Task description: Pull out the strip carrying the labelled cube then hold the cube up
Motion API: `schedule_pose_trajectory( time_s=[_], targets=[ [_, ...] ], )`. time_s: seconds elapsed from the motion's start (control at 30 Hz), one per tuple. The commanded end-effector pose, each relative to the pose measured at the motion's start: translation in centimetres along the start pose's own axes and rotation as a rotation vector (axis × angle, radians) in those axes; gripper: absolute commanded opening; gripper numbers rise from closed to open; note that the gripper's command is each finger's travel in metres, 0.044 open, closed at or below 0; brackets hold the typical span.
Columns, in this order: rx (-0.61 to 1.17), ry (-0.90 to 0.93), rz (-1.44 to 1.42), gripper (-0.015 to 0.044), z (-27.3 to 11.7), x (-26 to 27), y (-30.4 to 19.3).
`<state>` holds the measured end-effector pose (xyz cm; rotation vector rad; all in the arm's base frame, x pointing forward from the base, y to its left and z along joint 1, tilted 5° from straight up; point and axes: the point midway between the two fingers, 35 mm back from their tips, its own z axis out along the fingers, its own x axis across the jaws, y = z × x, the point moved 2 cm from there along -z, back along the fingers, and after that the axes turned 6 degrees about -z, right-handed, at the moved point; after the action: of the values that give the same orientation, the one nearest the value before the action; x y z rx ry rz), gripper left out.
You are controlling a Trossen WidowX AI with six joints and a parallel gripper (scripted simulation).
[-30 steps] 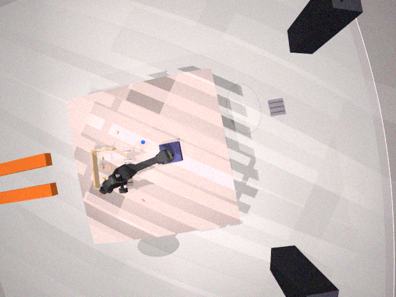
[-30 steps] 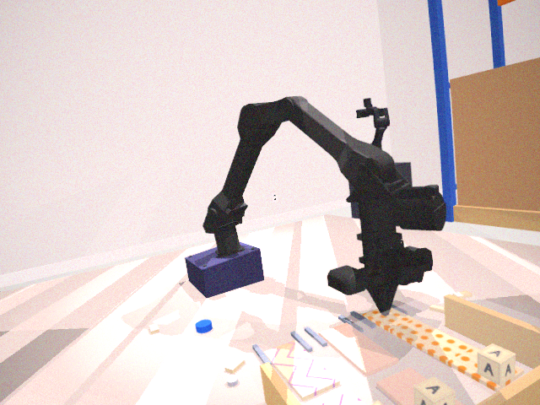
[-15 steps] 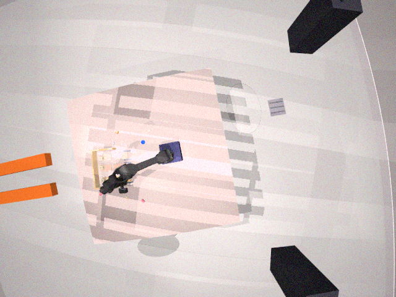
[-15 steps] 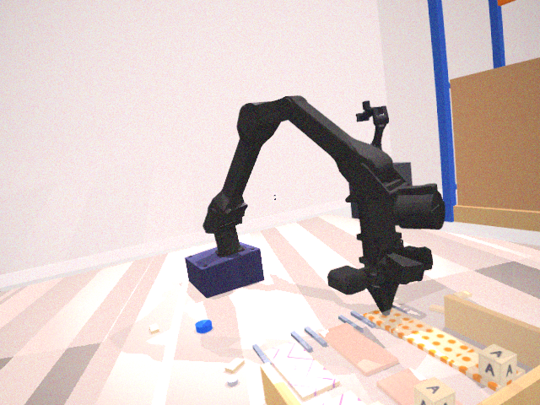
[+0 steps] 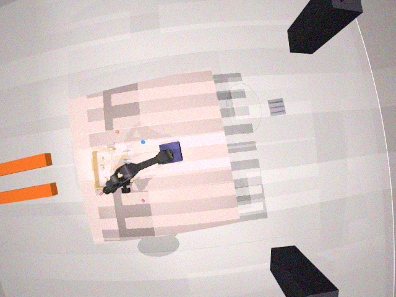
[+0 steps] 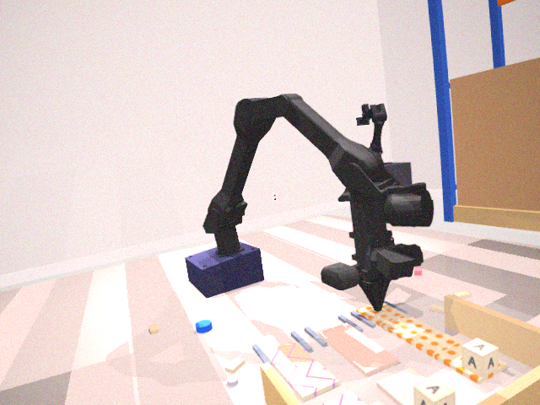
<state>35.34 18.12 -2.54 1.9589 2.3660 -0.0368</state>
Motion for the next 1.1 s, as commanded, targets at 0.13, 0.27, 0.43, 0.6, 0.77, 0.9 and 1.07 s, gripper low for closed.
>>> schedule_pose_trajectory(
  time_s=[0.13,0.27,0.43,0.6,0.77,0.9,1.07],
  targets=[
    [0.024,-0.003,-0.002,0.0000,0.7,0.2,-1.8],
    [0.025,-0.003,-0.002,0.0000,0.7,0.3,-2.4],
    [0.025,-0.003,-0.002,0.0000,0.7,0.4,-3.2],
    [0.026,-0.002,-0.002,0.0000,0.7,0.5,-3.9],
    [0.026,-0.002,-0.002,0.0000,0.7,0.6,-4.7],
    [0.027,-0.002,-0.003,0.0000,0.7,0.7,-5.3],
    [0.028,-0.002,-0.003,0.0000,0.7,0.8,-6.0]
  ],
)
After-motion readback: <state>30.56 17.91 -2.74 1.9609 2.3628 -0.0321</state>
